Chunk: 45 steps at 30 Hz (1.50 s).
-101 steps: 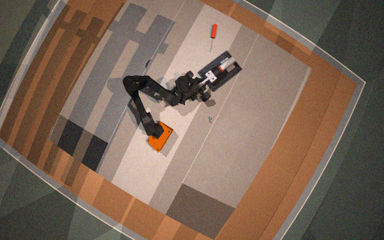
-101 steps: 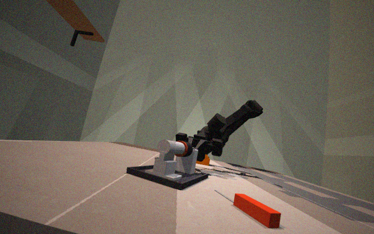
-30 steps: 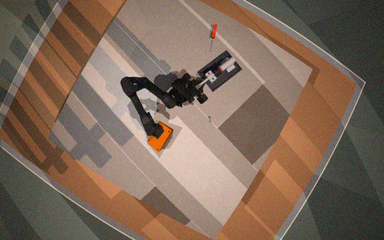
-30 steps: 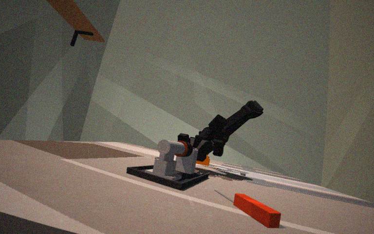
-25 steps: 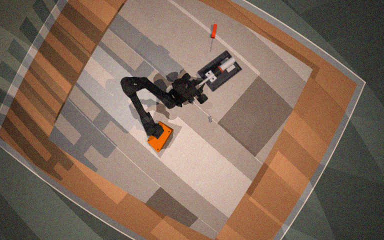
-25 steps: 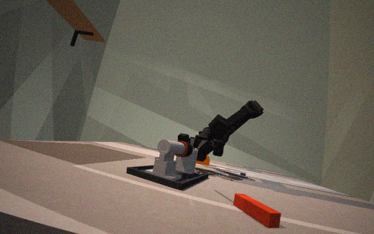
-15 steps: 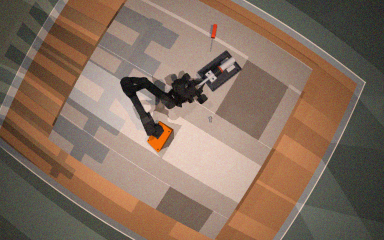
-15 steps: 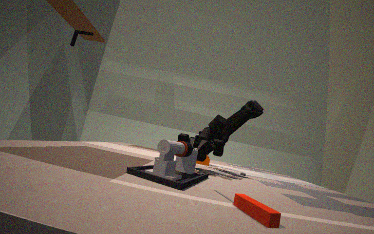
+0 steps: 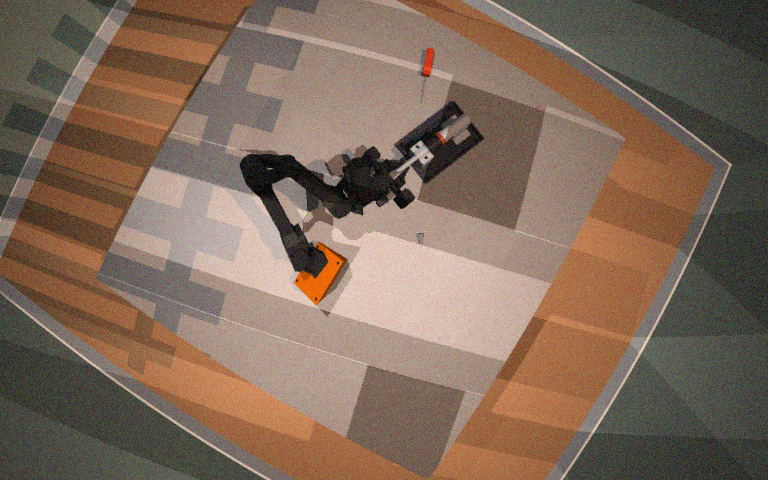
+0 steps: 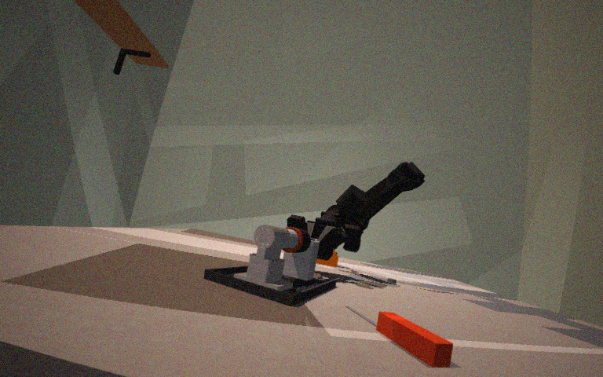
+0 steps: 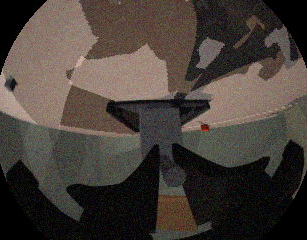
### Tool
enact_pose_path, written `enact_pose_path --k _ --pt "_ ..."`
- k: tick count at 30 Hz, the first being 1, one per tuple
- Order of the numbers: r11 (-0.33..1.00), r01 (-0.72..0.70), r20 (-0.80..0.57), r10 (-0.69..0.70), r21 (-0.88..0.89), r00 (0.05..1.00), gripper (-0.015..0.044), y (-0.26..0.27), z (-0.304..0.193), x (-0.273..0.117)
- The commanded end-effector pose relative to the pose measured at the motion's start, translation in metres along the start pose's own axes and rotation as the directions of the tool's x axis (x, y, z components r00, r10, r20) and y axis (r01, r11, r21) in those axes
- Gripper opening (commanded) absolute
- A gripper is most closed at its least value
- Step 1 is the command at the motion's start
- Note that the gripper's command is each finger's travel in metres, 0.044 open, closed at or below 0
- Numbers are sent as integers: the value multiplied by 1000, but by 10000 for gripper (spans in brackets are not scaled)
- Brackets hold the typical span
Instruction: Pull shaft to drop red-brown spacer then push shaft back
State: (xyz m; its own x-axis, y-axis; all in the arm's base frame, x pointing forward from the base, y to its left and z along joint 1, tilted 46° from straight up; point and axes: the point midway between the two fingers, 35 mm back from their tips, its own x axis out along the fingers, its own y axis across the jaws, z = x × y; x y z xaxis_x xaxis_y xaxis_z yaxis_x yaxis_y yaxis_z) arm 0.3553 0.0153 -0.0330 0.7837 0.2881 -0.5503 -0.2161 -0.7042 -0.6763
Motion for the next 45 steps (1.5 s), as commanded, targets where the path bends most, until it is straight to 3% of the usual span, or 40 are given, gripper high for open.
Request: enact_pose_path --k 1,45 --pt "1000 -2 -1 2 3 1000 0 0 0 -1" --pt "1000 -2 -1 2 3 1000 0 1 3 -6"
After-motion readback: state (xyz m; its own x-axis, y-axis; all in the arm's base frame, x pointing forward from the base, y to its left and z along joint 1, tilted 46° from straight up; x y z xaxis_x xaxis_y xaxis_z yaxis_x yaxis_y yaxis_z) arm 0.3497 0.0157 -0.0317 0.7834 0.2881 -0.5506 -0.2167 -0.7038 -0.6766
